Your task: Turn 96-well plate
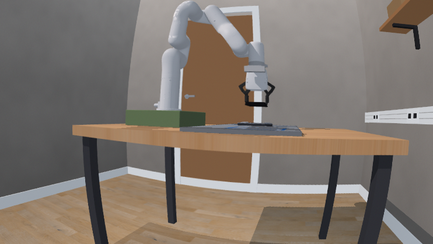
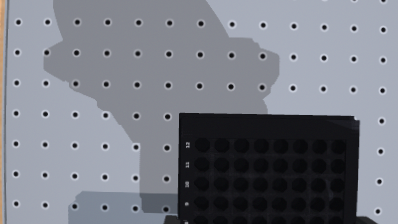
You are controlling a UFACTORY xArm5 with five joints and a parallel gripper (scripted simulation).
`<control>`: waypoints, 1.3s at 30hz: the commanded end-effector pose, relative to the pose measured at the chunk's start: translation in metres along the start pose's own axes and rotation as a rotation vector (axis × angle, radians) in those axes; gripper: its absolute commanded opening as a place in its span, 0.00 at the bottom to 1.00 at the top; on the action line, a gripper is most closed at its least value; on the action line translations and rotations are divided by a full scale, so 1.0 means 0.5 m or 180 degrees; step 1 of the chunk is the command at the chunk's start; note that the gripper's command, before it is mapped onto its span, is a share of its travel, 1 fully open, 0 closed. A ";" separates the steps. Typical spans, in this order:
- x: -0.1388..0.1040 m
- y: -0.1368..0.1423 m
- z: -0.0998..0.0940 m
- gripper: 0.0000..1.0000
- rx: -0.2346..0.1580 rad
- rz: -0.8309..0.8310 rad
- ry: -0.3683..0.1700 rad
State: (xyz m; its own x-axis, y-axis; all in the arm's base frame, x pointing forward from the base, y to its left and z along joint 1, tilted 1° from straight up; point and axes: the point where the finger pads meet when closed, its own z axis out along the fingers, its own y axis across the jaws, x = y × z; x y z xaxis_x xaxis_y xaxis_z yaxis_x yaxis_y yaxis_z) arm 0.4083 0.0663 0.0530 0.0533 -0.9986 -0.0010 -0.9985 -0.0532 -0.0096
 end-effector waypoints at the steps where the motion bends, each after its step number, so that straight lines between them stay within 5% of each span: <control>1: -0.032 0.002 -0.003 0.00 0.0013 0.0001 0.0007; 24: -0.171 0.026 -0.008 0.00 0.0012 0.0001 0.0005; 35: -0.196 0.030 -0.008 0.00 0.0012 0.0001 0.0005; 39: -0.196 0.030 -0.008 0.00 0.0012 -0.0423 0.0006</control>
State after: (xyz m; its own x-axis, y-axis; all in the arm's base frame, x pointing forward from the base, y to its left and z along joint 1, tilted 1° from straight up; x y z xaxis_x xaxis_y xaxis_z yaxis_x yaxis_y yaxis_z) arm 0.3869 0.1624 0.0559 0.0803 -0.9968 -0.0027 -0.9967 -0.0803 -0.0082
